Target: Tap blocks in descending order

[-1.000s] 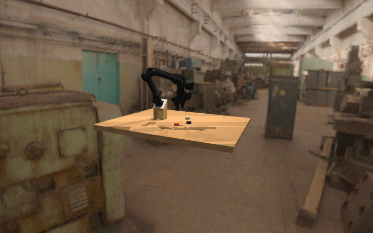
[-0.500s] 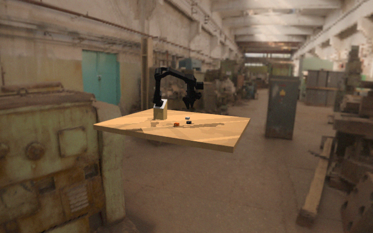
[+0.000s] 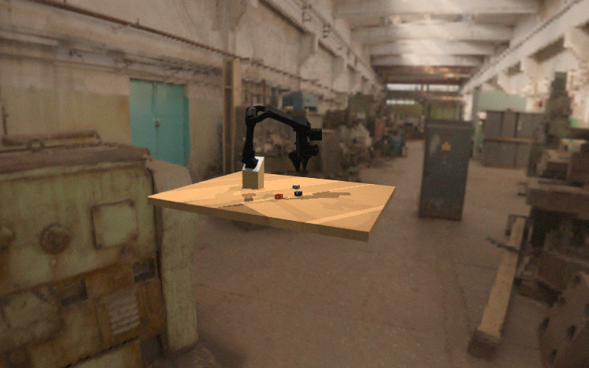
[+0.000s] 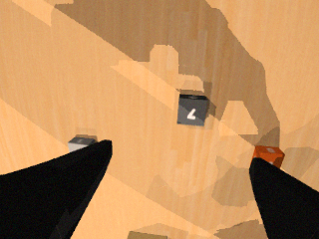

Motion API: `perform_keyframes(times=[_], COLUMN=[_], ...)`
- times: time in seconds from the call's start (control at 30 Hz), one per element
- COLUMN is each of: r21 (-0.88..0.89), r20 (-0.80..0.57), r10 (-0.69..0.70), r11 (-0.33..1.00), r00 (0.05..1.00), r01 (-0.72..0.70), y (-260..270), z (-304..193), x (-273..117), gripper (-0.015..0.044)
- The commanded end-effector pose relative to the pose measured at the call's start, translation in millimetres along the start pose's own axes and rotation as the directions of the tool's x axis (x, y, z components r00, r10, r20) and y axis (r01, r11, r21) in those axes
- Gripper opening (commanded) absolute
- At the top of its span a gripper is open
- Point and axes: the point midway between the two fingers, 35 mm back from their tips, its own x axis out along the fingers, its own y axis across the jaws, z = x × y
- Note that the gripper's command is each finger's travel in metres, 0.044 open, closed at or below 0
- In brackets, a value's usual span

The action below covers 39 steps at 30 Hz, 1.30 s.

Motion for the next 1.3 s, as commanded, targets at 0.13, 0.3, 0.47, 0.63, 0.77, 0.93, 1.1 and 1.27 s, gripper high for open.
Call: perform_keyframes(times=[0.13,0.3,0.47,0.63,0.77,0.93,1.1,1.27], r21=[-0.030,-0.027,-0.027,-0.027,-0.027,-0.027,-0.031,-0.027], r20=[-0.008,-0.008,-0.008,-0.008,-0.008,-0.008,-0.006,-0.005], r10=[0.011,0.001,0.001,0.001,0.001,0.001,0.017,-0.001], r11=[0.999,1.000,1.000,1.000,1.000,1.000,0.999,1.000], r00=[1.000,1.000,1.000,1.000,1.000,1.000,1.000,1.000], r01=[-0.011,-0.002,-0.002,-0.002,-0.002,-0.002,-0.017,0.001], y=[119,138,138,138,138,138,89,2], z=[-62,-80,-80,-80,-80,-80,-40,-2], x=[-1,1,1,1,1,1,-2,1], gripper=[0.0400,0.0400,0.0400,0.0400,0.0400,0.0400,0.0400,0.0400])
